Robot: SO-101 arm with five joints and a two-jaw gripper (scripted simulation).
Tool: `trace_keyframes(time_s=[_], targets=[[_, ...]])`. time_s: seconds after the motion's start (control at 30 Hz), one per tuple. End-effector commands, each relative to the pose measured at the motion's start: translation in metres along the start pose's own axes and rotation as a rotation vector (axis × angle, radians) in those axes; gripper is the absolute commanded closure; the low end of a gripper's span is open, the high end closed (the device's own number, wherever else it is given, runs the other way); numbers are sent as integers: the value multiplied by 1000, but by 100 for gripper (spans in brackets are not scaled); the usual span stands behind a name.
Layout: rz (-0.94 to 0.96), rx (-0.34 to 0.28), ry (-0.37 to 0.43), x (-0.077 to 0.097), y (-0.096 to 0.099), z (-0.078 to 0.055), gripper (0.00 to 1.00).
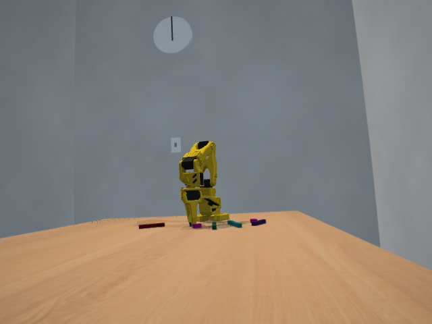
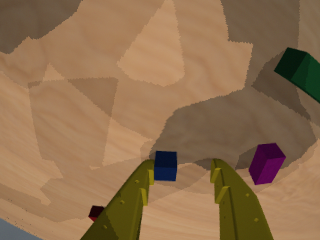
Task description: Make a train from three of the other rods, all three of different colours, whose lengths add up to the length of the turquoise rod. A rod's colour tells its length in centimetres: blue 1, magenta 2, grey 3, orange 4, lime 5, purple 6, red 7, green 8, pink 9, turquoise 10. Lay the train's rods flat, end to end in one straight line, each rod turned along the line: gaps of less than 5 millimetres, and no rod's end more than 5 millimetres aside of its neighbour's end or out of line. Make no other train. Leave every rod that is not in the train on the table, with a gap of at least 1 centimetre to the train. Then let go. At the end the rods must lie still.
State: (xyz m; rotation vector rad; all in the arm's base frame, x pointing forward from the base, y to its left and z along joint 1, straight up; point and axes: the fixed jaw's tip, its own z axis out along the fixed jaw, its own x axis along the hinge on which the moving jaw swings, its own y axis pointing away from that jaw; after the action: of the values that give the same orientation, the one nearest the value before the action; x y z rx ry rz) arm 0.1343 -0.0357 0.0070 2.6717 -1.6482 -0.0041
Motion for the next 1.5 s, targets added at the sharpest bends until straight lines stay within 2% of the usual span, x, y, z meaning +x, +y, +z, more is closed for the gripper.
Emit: trace_keyframes(time_s=[0.0,0.7,1.47], targets=[[-4,45,35,6,-8,-9,83],[-4,45,35,5,-6,-55,83],[-4,45,35,4,-5,-57,83]])
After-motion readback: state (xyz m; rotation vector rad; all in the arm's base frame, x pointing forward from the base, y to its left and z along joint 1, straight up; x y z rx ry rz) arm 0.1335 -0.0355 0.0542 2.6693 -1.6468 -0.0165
